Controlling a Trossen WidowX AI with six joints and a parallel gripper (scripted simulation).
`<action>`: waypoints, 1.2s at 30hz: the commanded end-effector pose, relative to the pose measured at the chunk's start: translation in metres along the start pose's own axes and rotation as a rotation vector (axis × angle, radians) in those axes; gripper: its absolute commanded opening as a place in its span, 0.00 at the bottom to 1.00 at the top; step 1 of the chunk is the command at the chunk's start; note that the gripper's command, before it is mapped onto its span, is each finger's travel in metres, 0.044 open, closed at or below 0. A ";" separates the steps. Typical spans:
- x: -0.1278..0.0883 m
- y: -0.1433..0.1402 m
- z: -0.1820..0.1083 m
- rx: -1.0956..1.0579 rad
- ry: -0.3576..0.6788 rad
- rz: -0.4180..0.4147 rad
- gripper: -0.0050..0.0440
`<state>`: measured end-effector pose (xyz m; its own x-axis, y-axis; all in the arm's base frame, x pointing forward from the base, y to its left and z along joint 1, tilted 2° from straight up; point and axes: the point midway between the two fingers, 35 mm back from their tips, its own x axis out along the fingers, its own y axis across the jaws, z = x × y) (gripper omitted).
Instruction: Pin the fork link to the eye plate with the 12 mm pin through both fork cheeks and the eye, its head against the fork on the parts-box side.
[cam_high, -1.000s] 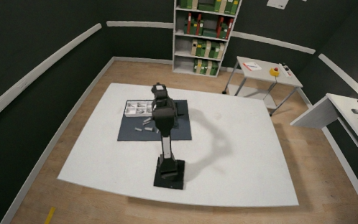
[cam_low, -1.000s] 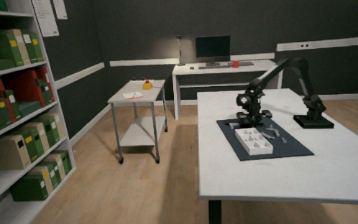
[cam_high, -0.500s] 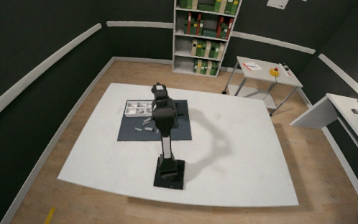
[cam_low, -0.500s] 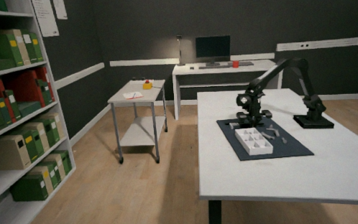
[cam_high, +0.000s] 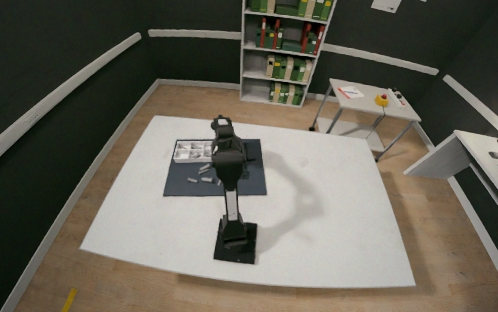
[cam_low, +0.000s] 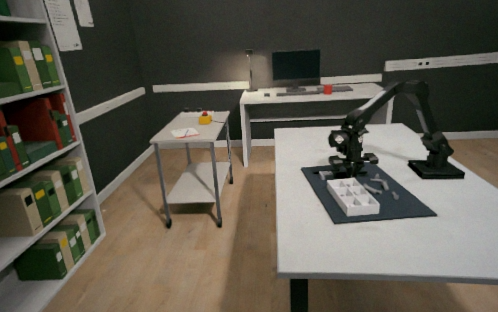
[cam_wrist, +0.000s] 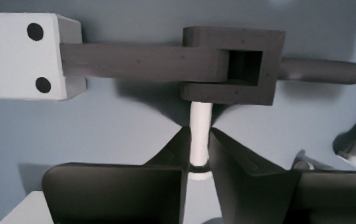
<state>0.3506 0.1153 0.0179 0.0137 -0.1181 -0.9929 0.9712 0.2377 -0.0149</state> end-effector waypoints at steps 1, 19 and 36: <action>-0.008 0.001 0.006 0.008 0.002 0.023 0.00; -0.009 0.002 0.015 0.008 0.001 0.025 0.00; -0.009 0.002 0.016 0.010 0.000 0.025 0.00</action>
